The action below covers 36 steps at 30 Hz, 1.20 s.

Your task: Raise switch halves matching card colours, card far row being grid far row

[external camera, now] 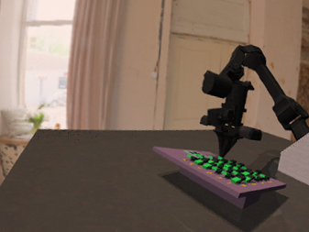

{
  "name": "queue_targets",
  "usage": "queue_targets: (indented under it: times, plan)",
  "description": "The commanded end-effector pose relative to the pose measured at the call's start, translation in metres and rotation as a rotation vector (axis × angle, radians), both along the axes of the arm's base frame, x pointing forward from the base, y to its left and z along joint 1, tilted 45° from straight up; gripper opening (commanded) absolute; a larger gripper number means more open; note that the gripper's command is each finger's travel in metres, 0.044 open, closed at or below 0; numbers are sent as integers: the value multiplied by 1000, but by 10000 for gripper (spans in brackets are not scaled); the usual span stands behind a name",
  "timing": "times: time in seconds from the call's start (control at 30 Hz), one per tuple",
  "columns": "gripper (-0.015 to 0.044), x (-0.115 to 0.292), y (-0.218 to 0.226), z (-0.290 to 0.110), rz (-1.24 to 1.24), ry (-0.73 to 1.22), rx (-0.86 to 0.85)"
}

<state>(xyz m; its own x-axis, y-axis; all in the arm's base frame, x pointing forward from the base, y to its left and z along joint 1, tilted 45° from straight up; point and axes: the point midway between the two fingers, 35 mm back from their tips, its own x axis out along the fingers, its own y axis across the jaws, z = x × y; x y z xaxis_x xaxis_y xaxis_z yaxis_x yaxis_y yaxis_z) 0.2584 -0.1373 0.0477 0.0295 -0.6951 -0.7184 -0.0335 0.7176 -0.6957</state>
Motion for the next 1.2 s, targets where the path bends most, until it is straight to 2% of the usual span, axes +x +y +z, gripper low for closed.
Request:
queue_targets:
  times: [0.0,0.87,1.07,1.17]
  plan:
    - [0,0,0,-1,4,2,5]
    - [0,0,-2,-4,4,2,5]
    - [0,-3,41,41,21,-15,10]
    - [0,-4,43,43,22,-16,10]
